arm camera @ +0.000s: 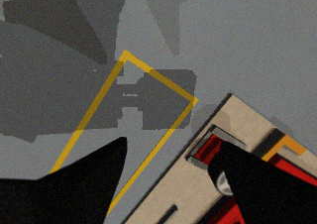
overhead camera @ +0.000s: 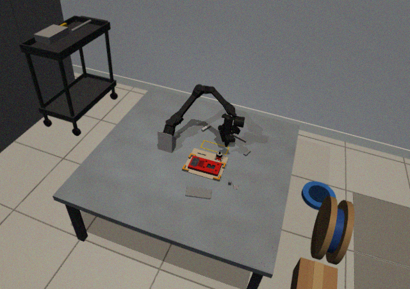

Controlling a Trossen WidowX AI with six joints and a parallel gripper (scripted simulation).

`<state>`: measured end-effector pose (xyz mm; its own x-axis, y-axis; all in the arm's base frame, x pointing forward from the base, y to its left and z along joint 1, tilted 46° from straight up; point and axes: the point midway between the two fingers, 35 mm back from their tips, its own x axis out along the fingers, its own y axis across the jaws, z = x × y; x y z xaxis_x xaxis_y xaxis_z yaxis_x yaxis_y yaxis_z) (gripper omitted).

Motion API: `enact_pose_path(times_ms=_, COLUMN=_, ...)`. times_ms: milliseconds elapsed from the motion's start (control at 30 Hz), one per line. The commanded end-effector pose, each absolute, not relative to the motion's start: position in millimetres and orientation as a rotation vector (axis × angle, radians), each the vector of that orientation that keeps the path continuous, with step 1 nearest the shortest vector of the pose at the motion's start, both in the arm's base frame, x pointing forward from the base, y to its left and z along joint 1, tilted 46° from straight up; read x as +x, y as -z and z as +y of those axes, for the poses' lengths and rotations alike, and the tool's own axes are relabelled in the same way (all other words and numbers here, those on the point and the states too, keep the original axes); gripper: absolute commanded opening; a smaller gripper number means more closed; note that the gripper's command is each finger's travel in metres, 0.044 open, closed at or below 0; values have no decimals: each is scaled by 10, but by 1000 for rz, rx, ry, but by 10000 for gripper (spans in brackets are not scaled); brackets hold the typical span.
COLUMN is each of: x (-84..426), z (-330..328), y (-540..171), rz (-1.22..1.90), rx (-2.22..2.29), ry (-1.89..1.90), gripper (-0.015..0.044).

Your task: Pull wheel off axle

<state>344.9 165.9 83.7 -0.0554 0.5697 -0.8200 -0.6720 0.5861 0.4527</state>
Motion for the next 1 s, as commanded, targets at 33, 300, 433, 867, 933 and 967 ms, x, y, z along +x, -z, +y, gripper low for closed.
enact_pose_path(times_ms=33, x=3548, z=1078, y=-602, rz=1436, rx=221, ry=-874, gripper=300)
enact_pose_path(times_ms=300, x=3561, z=634, y=-449, rz=1523, rx=485, ry=-761, gripper=300)
enact_pose_path(times_ms=433, x=3552, z=674, y=-491, rz=1523, rx=485, ry=-762, gripper=300)
enact_pose_path(times_ms=867, x=3496, z=1122, y=-72, rz=1522, rx=486, ry=-762, gripper=300)
enact_pose_path(times_ms=933, x=3473, z=1201, y=9, rz=1522, rx=487, ry=-764, gripper=300)
enact_pose_path(times_ms=967, x=3469, z=1210, y=15, rz=1522, rx=488, ry=-764, gripper=300)
